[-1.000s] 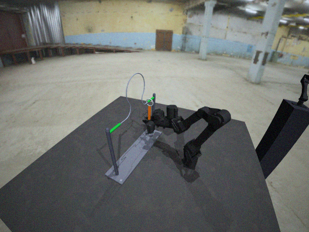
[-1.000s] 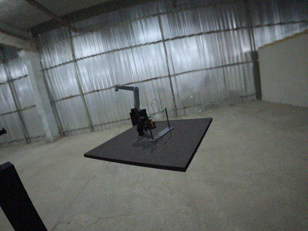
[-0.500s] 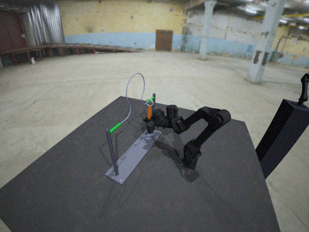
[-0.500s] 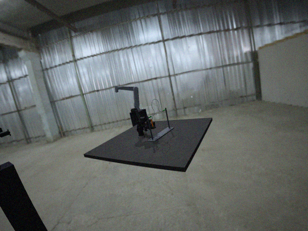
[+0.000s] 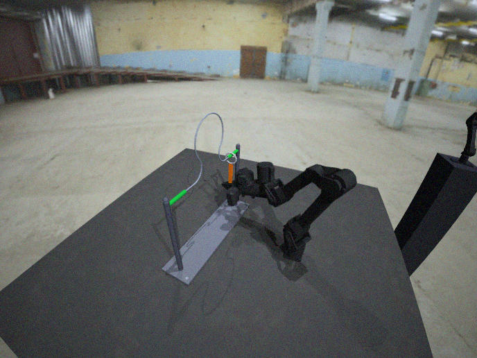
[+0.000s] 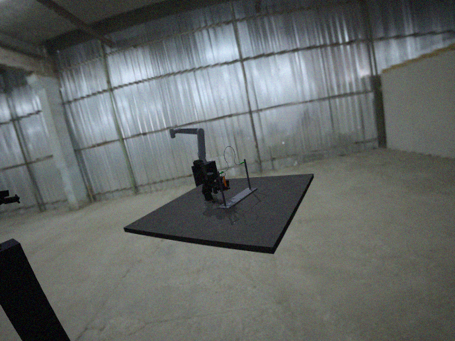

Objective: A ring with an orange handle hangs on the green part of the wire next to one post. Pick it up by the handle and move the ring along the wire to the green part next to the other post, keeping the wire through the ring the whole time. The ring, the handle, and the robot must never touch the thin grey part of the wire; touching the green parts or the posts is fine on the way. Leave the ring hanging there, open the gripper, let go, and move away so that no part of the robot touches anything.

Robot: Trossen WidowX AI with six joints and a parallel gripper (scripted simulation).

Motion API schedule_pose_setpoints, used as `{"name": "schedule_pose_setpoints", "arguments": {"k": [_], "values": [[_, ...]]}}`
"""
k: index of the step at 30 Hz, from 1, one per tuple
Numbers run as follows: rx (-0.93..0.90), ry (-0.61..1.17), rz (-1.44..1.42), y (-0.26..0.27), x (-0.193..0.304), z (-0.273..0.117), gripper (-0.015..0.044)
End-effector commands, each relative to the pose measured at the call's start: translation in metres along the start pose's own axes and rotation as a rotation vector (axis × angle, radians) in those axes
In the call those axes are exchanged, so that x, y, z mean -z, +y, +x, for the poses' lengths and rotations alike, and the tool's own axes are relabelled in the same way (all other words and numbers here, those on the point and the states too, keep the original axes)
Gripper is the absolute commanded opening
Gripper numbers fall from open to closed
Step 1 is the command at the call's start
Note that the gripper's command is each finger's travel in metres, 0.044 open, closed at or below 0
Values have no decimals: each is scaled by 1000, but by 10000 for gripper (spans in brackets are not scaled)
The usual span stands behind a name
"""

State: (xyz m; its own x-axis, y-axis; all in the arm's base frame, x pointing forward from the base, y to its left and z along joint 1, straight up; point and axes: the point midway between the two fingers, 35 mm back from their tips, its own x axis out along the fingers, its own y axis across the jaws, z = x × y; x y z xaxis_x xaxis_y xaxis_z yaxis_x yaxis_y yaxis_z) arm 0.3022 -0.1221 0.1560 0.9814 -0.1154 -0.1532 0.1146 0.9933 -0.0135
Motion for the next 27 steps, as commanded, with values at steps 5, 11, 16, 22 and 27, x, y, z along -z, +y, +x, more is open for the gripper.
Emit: {"name": "schedule_pose_setpoints", "arguments": {"k": [5,11,16,22,27], "values": [[2,-1,1,0,-5,-1,-150],[4,-2,2,-1,-12,-2,-150],[4,-2,2,-1,-12,-2,-150],[4,-2,2,-1,-12,-2,-150],[4,-2,2,-1,-12,-2,-150]]}}
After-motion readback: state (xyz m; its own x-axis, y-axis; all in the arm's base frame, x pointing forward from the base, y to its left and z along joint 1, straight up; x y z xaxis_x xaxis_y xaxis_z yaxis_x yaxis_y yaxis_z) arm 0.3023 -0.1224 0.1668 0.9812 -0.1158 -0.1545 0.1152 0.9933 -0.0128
